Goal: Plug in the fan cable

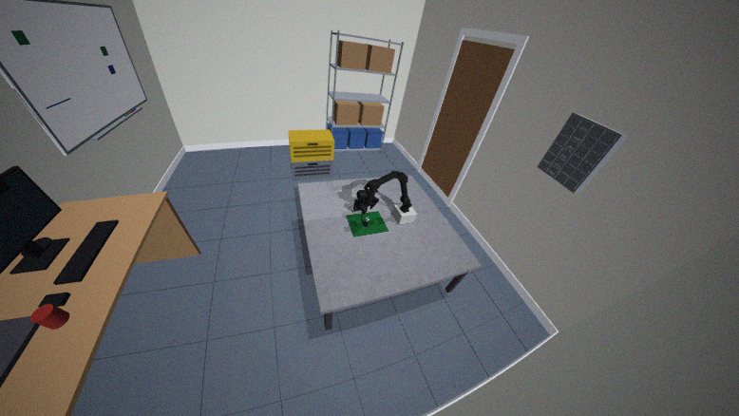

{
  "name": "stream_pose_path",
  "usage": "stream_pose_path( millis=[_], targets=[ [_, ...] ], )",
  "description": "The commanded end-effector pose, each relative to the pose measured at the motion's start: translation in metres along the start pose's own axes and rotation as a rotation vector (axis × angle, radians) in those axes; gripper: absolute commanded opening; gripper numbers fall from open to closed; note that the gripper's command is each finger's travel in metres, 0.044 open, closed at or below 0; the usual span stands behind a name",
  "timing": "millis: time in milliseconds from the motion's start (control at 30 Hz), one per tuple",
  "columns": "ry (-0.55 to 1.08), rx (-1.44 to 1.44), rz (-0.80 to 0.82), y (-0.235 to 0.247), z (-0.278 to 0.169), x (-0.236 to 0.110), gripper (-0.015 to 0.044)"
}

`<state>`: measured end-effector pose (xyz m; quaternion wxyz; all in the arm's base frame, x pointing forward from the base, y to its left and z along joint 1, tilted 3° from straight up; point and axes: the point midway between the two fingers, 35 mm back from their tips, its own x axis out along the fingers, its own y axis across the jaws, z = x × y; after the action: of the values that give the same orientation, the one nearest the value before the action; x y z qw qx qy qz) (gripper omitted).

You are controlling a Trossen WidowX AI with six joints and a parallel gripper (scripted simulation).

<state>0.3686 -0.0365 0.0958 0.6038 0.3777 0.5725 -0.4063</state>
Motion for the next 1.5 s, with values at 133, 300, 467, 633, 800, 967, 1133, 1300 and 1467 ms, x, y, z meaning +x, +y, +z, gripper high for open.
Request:
stream_pose_path(
  millis=[133,300,467,633,800,967,1133,1300,1467],
  targets=[
    [0.006,-0.008,-0.003,0.001,0.000,0.084,0.0440],
    [0.006,-0.008,-0.004,-0.001,-0.001,0.097,0.0440],
    [0.006,-0.008,-0.004,-0.001,-0.001,0.101,0.0440],
    [0.006,-0.008,-0.004,-0.001,-0.001,0.109,0.0440],
    [0.006,-0.008,-0.004,0.000,-0.001,0.117,0.0440],
    [0.006,-0.008,-0.004,0.000,-0.001,0.125,0.0440],
    [0.006,-0.008,-0.004,-0.001,-0.001,0.133,0.0440],
    [0.006,-0.008,-0.004,-0.001,-0.001,0.141,0.0440],
    [0.006,-0.008,-0.004,-0.002,-0.001,0.147,0.0440]
  ],
)
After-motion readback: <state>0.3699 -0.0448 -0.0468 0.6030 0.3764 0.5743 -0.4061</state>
